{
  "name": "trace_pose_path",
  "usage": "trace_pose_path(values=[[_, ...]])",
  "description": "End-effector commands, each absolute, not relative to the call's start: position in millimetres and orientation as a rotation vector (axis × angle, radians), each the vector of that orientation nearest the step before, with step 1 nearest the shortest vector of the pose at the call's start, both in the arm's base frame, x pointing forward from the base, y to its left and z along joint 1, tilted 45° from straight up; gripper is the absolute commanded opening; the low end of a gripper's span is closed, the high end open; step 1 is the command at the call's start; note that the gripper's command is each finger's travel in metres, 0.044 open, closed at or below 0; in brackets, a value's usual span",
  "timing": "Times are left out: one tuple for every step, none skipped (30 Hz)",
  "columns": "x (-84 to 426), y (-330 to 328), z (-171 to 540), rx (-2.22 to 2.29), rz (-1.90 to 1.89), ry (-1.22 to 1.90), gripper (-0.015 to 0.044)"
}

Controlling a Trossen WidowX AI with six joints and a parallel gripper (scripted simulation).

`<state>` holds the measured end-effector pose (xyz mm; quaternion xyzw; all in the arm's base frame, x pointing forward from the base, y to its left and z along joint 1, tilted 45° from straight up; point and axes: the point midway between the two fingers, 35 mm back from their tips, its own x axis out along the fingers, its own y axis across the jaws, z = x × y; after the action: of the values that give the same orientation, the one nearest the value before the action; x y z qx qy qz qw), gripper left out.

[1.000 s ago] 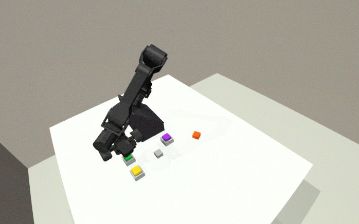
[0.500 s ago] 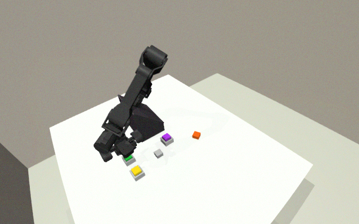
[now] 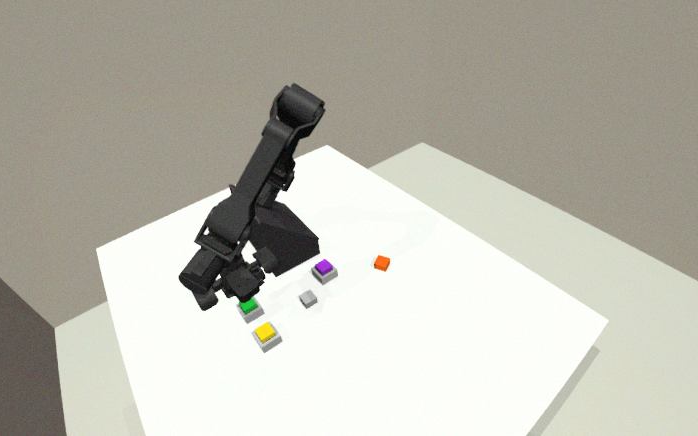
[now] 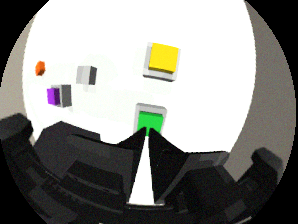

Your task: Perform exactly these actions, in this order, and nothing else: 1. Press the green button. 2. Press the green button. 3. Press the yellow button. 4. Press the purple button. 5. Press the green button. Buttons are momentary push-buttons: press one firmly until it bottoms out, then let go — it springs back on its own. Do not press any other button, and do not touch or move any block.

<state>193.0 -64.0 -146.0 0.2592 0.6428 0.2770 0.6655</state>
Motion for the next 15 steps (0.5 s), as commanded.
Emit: trace_pose_path(values=[[193.7, -78.0, -134.6, 0.575, 0.621, 1.448, 0.002], [193.7, -78.0, -134.6, 0.575, 0.621, 1.448, 0.002], [193.7, -78.0, -134.6, 0.575, 0.621, 1.448, 0.002], [193.7, -78.0, -134.6, 0.575, 0.621, 1.448, 0.002], [193.7, -77.8, -134.8, 0.575, 0.621, 1.448, 0.002], [193.8, -77.3, -135.4, 0.575, 0.621, 1.448, 0.002], [193.9, -76.4, -136.4, 0.575, 0.62, 1.448, 0.002], [194.0, -75.2, -137.6, 0.575, 0.62, 1.448, 0.002], [194.1, -74.1, -138.8, 0.575, 0.62, 1.448, 0.002], [194.2, -72.9, -140.0, 0.575, 0.621, 1.448, 0.002], [194.3, -71.8, -141.2, 0.575, 0.621, 1.448, 0.002], [194.3, -70.6, -142.3, 0.575, 0.621, 1.448, 0.002], [194.4, -69.5, -143.5, 0.575, 0.621, 1.448, 0.002], [194.5, -68.3, -144.7, 0.575, 0.621, 1.448, 0.002], [194.5, -67.2, -145.9, 0.575, 0.621, 1.448, 0.002]])
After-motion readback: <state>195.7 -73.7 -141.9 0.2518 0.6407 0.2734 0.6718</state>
